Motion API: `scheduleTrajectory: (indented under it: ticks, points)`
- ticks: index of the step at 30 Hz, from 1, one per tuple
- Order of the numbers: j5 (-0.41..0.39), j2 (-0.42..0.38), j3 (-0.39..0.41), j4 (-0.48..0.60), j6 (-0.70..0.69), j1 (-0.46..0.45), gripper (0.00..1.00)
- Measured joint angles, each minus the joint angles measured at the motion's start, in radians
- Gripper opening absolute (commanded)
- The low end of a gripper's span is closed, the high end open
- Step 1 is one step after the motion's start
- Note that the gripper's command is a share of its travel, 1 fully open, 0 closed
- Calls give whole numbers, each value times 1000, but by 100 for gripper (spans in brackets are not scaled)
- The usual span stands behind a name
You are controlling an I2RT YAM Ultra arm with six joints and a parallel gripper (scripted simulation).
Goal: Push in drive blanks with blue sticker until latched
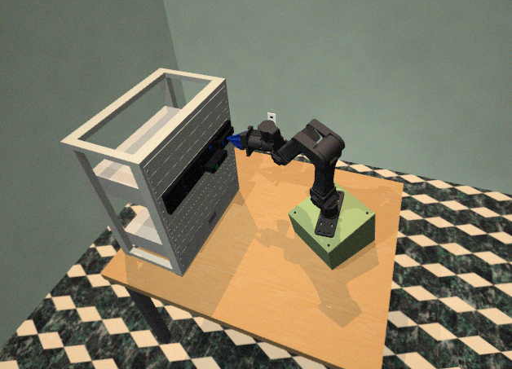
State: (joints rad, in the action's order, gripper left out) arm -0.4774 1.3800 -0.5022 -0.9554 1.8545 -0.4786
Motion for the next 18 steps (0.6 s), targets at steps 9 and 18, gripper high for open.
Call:
scheduleTrajectory:
  ticks: [9, 18]
  points:
    - [0, 0, 0, 0, 0, 0, 0]
    - [-7, 9, -14, 10, 0, 0, 0]
